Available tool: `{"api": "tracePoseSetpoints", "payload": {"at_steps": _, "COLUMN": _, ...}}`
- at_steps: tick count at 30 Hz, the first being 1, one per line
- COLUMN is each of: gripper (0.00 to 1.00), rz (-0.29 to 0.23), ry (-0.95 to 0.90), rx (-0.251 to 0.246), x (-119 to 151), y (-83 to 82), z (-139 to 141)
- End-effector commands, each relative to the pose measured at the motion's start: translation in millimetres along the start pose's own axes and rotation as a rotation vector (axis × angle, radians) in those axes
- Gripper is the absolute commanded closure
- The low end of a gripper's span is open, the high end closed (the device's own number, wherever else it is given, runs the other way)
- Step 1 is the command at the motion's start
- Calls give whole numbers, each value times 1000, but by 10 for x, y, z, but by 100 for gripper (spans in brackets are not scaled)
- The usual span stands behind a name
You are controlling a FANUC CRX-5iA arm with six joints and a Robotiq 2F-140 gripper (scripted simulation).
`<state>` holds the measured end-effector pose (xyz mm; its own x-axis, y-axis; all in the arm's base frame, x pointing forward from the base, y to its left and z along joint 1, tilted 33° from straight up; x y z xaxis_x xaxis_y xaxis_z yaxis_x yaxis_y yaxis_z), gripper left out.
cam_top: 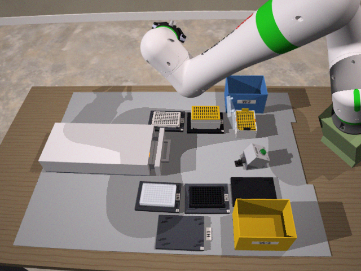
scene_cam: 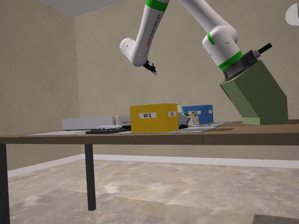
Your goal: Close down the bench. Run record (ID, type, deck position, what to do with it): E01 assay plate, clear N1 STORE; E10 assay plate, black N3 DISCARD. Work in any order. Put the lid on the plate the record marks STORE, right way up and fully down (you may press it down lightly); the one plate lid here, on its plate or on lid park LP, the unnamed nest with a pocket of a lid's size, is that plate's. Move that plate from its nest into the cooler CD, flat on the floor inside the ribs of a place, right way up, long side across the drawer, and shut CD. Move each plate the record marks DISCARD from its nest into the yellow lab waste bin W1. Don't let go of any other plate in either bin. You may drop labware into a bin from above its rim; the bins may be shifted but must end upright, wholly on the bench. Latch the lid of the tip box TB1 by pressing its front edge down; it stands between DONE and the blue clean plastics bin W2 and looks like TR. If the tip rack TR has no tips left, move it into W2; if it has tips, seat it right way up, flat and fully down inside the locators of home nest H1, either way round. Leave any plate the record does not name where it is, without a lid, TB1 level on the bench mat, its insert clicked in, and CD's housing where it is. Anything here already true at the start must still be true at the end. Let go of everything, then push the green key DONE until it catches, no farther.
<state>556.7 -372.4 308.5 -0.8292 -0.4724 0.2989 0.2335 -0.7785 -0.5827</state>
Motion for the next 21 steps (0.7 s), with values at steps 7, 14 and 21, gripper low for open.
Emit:
{"api": "tracePoseSetpoints", "payload": {"at_steps": 7, "gripper": 100, "rz": 41, "ry": 133, "rx": -107, "x": 124, "y": -66, "z": -305}}
{"api": "tracePoseSetpoints", "payload": {"at_steps": 14, "gripper": 100, "rz": 73, "ry": 227, "rx": -185, "x": 177, "y": -144, "z": -591}}
{"api": "tracePoseSetpoints", "payload": {"at_steps": 21, "gripper": 100, "rz": 99, "ry": 296, "rx": -246, "x": 189, "y": -216, "z": -803}}
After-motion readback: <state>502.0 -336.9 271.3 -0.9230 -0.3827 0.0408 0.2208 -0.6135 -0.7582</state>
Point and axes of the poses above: the point where the finger pads meet when closed, its own y axis out along the fingers, its own z axis across the jaws, x = y × z, the point moved 1 cm from there along -y, back along the fingers, and after that the axes turned 12 degrees about y, right-handed, at the moved point
